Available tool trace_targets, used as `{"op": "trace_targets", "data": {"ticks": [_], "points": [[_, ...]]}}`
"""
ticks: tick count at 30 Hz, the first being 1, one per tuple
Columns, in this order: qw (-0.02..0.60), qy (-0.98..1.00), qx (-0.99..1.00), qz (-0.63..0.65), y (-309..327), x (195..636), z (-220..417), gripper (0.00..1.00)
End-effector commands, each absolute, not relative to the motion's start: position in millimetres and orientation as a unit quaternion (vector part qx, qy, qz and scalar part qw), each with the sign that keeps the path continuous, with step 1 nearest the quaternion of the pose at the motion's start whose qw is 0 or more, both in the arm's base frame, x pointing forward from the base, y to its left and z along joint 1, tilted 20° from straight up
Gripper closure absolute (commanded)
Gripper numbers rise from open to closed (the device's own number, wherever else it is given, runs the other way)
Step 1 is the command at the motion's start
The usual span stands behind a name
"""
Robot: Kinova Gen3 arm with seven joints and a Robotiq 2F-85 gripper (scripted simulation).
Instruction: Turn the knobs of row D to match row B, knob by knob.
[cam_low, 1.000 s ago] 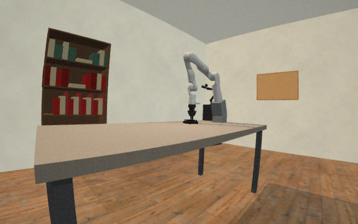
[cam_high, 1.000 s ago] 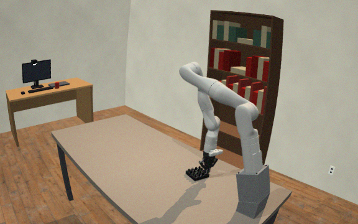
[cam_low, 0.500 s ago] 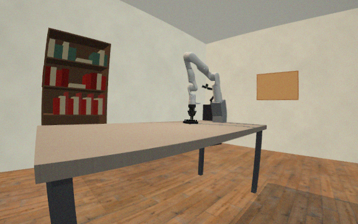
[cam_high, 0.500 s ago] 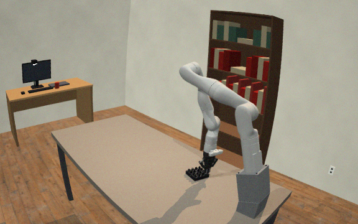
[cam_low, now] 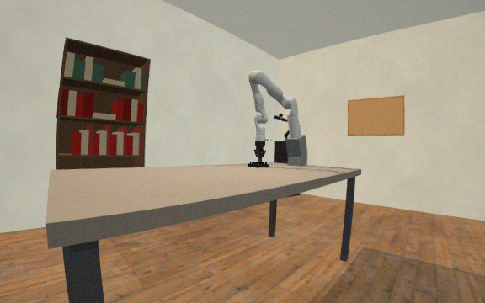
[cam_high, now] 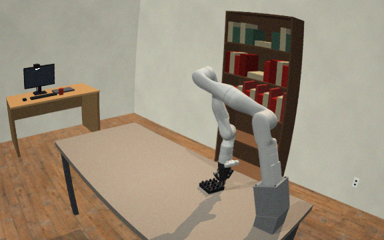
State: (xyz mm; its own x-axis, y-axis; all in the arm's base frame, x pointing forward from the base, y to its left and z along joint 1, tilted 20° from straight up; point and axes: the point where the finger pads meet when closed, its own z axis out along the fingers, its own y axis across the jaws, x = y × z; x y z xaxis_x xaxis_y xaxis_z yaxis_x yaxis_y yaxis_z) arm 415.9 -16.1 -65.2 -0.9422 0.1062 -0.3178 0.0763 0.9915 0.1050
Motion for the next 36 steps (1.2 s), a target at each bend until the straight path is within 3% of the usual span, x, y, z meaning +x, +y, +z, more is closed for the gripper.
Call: {"op": "trace_targets", "data": {"ticks": [1, 36], "points": [[0.168, 0.984, 0.034, 0.044, -16.6, 419.3, -64.9, 0.92], [0.171, 0.959, -0.226, 0.0, -15.5, 416.2, -65.4, 0.92]]}}
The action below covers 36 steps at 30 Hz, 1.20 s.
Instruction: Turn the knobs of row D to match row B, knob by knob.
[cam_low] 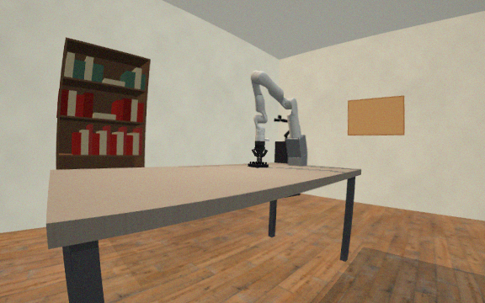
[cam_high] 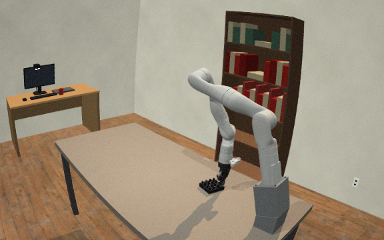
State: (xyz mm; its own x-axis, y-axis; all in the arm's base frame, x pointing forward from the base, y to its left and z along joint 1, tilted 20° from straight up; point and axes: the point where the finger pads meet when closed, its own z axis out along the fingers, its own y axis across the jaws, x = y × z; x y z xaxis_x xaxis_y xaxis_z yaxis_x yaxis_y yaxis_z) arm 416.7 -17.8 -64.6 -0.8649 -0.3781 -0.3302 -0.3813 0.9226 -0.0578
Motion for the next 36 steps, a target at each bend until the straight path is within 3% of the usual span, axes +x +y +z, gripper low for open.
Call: {"op": "trace_targets", "data": {"ticks": [1, 36], "points": [[0.171, 0.956, -0.238, -0.002, -15.5, 416.1, -65.4, 0.92], [0.158, 0.809, -0.563, -0.062, -15.5, 415.2, -65.4, 0.92]]}}
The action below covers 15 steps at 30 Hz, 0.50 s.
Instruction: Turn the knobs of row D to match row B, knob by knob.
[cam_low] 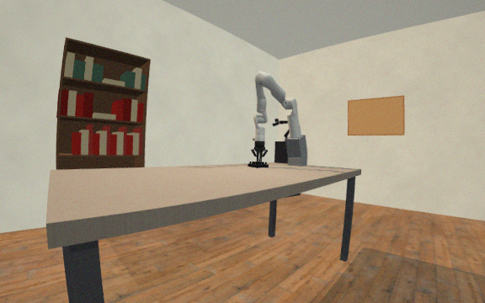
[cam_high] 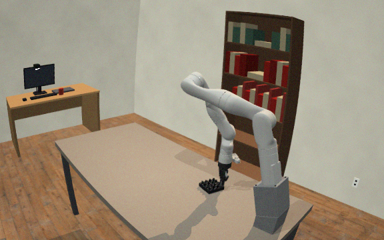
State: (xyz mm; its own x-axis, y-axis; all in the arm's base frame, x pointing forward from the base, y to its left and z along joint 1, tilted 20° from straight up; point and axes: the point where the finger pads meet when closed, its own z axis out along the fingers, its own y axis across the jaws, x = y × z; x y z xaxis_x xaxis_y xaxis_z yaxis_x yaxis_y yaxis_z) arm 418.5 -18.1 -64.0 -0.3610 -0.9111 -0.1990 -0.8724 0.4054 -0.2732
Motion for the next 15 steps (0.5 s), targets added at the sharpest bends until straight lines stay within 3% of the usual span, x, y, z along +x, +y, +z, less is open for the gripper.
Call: {"op": "trace_targets", "data": {"ticks": [1, 15], "points": [[0.158, 0.804, -0.569, -0.063, -15.5, 415.2, -65.4, 0.92], [0.152, 0.751, -0.638, -0.077, -15.5, 415.1, -65.4, 0.92]]}}
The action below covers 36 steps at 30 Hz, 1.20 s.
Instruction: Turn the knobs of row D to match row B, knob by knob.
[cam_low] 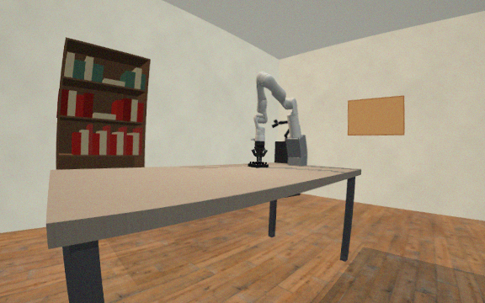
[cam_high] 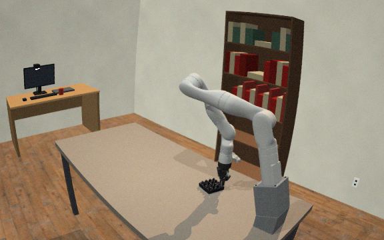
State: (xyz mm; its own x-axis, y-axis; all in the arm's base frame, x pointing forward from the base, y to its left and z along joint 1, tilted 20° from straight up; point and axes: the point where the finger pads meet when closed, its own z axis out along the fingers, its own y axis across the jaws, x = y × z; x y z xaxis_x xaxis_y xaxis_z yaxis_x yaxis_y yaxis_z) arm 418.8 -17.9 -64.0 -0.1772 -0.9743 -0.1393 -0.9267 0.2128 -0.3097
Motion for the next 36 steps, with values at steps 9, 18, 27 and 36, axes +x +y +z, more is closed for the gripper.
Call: {"op": "trace_targets", "data": {"ticks": [9, 18, 27, 36], "points": [[0.149, 0.728, -0.664, -0.082, -15.5, 415.1, -65.4, 0.92], [0.147, 0.711, -0.682, -0.086, -15.5, 415.1, -65.4, 0.92], [0.146, 0.707, -0.687, -0.087, -15.4, 415.1, -65.4, 0.92], [0.146, 0.706, -0.687, -0.087, -15.4, 415.1, -65.4, 0.92]]}}
